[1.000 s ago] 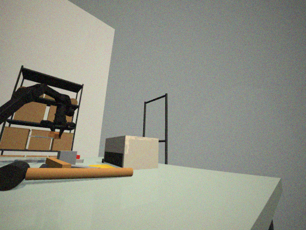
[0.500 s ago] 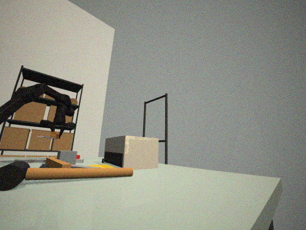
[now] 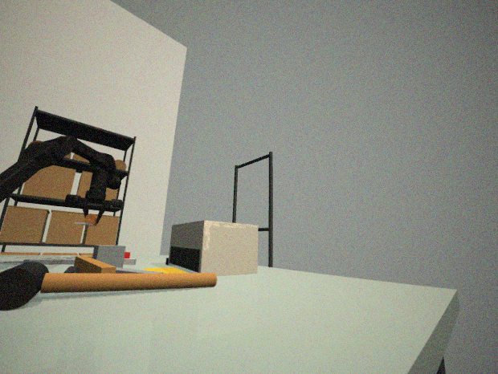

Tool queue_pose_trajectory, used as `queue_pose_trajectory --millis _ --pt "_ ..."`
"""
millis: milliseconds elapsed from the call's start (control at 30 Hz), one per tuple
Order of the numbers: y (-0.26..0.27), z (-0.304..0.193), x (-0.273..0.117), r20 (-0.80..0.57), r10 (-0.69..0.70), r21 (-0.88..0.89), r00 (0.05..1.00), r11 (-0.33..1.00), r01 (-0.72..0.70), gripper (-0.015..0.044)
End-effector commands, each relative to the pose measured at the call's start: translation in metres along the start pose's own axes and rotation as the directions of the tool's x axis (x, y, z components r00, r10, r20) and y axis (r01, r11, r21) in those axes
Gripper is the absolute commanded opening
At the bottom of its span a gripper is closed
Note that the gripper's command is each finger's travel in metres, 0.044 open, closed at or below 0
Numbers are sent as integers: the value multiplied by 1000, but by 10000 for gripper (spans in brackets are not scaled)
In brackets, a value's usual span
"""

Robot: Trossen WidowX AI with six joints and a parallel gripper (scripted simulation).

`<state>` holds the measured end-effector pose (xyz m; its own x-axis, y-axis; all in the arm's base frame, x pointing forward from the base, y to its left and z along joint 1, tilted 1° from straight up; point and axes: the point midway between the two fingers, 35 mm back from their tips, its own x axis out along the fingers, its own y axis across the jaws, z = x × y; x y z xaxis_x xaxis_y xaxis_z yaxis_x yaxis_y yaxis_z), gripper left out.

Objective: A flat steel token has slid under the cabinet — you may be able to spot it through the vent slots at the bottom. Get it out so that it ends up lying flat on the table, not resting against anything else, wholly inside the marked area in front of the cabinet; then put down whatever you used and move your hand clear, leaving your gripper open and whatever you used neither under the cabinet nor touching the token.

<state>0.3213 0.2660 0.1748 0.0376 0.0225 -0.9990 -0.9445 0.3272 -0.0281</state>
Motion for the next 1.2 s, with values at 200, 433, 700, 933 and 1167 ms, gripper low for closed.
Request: queue_pose_trajectory --millis 200,433,700,933,1167 --pt "0 -1 -2 -1 1 -84 1000 996 -1 0" --pt "0 -1 -2 -1 1 -139 1000 990 -1 0" --pt "0 -1 -2 0 1 -201 1000 980 -1 0" --pt "0 -1 -2 0 1 -255 1000 967 -1 0" --pt "0 -1 -2 0 1 -308 1000 951 -1 0"
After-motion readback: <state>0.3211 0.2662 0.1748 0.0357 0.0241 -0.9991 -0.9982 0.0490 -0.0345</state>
